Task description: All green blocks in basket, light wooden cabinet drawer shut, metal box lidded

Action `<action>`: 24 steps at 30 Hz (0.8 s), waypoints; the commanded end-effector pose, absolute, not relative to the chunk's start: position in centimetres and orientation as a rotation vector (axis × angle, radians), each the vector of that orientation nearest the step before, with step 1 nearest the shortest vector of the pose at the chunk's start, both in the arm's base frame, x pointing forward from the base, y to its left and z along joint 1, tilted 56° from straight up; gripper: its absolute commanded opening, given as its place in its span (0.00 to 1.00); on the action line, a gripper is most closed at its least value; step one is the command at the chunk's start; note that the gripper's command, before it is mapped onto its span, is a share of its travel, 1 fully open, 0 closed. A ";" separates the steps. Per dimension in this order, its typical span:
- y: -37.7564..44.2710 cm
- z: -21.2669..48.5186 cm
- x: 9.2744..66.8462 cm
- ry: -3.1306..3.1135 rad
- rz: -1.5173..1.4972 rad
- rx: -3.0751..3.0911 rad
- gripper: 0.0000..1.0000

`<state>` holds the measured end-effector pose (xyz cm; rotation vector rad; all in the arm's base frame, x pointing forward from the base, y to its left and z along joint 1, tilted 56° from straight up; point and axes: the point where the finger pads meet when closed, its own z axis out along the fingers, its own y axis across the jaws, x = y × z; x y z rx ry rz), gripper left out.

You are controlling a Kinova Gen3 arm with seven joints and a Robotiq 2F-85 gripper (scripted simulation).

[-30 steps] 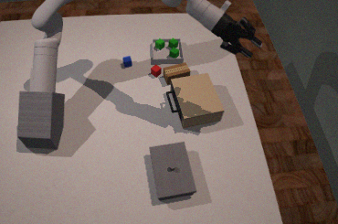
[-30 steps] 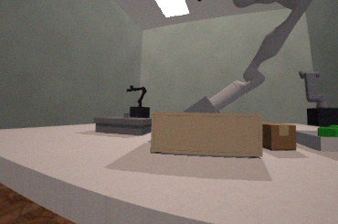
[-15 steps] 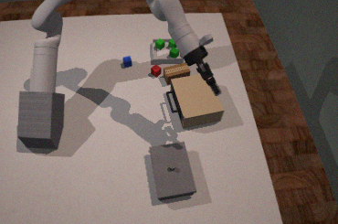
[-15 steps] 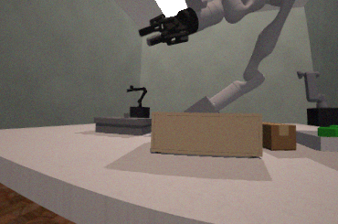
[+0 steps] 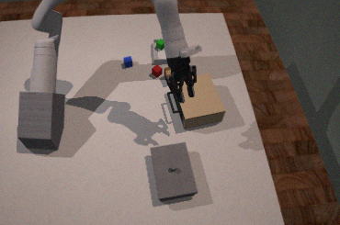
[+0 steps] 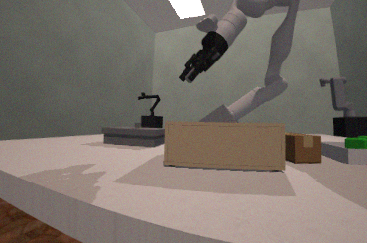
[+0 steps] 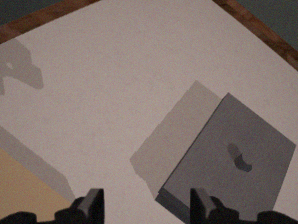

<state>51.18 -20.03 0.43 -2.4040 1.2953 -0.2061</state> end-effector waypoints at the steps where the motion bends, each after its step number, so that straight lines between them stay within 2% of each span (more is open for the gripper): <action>1: -19.1 0.6 50.3 1.398 0.058 -2.187 0.58; 10: -15.5 3.2 48.6 1.515 0.459 -1.796 0.58; 24: -13.6 5.3 47.7 1.529 0.604 -1.648 0.58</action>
